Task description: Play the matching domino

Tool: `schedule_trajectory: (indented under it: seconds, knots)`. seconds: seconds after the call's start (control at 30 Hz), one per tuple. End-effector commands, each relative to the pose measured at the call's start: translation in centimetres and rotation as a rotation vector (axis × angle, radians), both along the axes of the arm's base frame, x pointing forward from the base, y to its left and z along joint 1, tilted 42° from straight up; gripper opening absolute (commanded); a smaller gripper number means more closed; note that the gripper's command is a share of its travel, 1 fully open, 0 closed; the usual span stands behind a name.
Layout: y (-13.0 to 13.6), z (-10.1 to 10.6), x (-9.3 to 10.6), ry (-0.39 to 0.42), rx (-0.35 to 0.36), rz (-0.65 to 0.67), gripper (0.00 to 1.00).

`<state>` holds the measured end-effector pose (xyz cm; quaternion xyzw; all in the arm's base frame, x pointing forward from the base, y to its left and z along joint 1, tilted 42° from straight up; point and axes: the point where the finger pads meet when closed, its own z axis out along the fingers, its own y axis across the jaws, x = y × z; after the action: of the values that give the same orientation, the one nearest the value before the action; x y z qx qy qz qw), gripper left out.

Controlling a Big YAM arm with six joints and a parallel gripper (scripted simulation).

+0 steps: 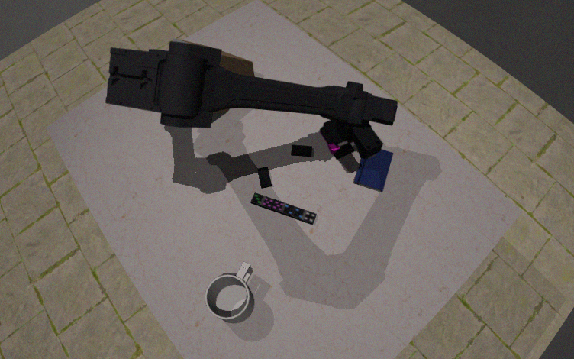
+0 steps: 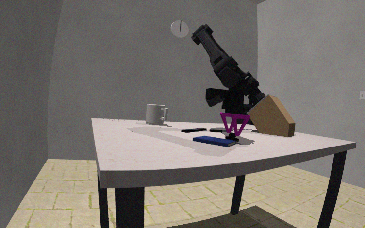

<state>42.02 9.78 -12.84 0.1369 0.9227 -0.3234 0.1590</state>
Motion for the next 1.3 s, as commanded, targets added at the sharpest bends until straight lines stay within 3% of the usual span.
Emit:
schedule_trajectory:
  seconds: [0.0,0.13,0.17,0.47,0.7,0.73,1.03,1.27]
  knots:
    - [0.9,1.2,2.3,-0.056,0.027,-0.013,0.73]
    - [0.9,1.2,2.3,-0.056,0.027,-0.013,0.73]
    - [0.4,0.3,0.4,-0.012,0.006,0.003,0.73]
    - [1.0,1.2,2.4,-0.058,0.028,-0.013,0.73]
    - [1.0,1.2,2.4,-0.058,0.028,-0.013,0.73]
    - [0.4,0.3,0.4,-0.012,0.006,0.003,0.73]
    - [1.0,1.3,2.5,-0.060,0.029,-0.013,0.73]
    - [1.0,1.3,2.5,-0.060,0.029,-0.013,0.73]
